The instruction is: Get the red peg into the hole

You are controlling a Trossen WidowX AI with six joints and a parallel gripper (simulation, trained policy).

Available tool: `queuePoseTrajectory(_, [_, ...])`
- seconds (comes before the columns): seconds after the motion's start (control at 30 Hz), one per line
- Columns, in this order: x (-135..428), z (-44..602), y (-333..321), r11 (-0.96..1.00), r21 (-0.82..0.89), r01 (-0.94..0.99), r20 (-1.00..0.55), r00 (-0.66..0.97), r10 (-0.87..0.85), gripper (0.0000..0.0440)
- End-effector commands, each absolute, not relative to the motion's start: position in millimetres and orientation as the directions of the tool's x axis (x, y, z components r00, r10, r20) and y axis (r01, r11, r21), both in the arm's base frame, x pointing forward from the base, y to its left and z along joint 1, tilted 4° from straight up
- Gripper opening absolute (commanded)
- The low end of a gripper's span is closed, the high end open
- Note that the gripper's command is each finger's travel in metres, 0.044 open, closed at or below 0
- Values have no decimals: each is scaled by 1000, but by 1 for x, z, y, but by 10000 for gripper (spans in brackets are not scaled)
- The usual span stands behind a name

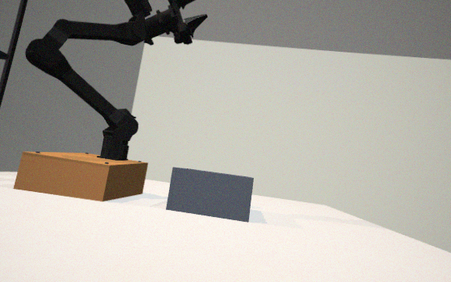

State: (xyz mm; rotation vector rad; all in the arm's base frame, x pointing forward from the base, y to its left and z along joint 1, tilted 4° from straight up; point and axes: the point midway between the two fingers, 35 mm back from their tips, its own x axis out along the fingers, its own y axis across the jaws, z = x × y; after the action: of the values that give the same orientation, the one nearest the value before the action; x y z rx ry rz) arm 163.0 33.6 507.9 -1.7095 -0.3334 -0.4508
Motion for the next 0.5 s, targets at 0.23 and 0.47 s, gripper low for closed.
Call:
queuePoseTrajectory(0.23, [178,487,46,70,-916,394,396,918,18,440])
queuePoseTrajectory(0.47, [196,461,59,287,-921,262,292,954,67,440])
